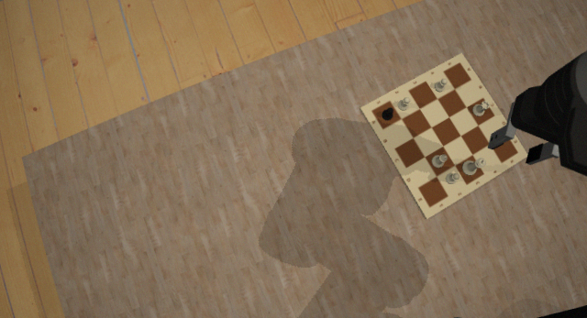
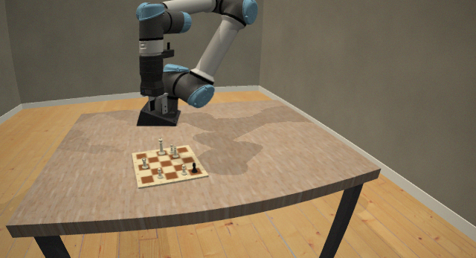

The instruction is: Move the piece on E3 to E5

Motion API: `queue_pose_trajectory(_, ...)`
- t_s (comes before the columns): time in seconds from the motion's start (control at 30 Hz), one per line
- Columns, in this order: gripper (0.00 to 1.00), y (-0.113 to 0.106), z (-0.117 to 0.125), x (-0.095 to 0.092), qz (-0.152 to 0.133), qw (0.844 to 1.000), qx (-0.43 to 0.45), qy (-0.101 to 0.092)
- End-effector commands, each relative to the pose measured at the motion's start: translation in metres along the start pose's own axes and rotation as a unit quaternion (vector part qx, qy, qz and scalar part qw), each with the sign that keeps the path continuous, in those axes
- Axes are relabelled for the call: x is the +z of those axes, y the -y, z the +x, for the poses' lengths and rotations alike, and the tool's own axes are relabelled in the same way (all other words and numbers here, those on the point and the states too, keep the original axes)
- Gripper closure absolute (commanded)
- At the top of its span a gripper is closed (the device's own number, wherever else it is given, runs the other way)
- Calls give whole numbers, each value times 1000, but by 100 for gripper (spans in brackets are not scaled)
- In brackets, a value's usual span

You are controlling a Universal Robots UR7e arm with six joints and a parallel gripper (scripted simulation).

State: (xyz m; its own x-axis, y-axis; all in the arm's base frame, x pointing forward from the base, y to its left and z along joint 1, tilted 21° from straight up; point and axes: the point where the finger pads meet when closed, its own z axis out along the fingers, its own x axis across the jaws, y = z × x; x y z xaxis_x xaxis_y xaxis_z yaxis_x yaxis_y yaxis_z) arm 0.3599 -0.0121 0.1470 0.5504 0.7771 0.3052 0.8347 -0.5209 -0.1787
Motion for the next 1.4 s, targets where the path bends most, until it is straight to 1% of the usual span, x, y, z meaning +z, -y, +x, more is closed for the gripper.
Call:
queue_pose_trajectory(0.0, 0, 0, 0, 0, -1, 1000, -8, 0)
queue_pose_trajectory(0.2, 0, 1, -1, 0, -1, 1000, -31, 0)
queue_pose_trajectory(0.53, 0, 3, -5, 2, -1, 994, -113, 0)
queue_pose_trajectory(0.6, 0, 3, -5, 2, -1, 994, -113, 0)
queue_pose_trajectory(0.77, 0, 4, -8, 3, -1, 985, -173, 0)
queue_pose_trajectory(0.93, 0, 5, -11, 4, -1, 969, -245, 0)
queue_pose_trajectory(1.1, 0, 5, -15, 6, -1, 945, -327, 0)
queue_pose_trajectory(1.17, 0, 5, -15, 6, -1, 945, -327, 0)
queue_pose_trajectory(1.27, 0, 5, -17, 7, -1, 925, -380, 0)
queue_pose_trajectory(1.37, 0, 5, -18, 8, 0, 901, -434, 0)
